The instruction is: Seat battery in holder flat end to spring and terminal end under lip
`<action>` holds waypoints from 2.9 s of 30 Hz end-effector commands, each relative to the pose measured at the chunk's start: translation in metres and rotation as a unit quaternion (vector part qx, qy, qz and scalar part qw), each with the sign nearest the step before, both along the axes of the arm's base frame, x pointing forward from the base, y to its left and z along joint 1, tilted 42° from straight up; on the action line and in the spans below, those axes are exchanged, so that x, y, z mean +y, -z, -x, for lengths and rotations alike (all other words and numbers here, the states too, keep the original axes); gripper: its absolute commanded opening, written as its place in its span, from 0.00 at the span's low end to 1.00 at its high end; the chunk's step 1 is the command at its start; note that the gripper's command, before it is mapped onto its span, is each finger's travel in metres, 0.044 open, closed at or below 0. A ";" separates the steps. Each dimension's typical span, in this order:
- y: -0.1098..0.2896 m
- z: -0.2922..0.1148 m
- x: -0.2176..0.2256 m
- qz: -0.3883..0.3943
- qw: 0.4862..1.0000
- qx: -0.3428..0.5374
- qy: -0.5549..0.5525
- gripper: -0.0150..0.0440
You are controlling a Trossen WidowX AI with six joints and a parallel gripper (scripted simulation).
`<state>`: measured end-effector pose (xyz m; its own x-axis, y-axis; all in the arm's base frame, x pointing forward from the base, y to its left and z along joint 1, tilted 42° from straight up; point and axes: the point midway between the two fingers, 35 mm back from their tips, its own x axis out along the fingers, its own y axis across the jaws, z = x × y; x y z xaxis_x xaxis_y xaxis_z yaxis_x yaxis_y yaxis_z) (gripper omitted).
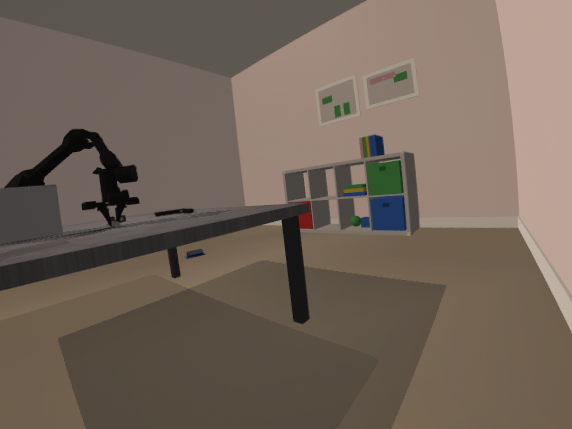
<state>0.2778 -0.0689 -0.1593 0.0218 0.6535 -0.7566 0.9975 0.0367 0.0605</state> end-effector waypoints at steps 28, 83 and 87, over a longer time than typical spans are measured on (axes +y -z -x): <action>-0.112 -0.044 0.026 0.009 0.989 0.095 0.116 0.38; -0.186 -0.048 0.167 0.160 0.923 0.259 0.235 0.38; -0.185 -0.049 0.169 0.176 0.920 0.263 0.230 0.38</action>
<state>0.3256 0.0989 0.0267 -0.1767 0.4029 -0.8980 0.8022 -0.4697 -0.3685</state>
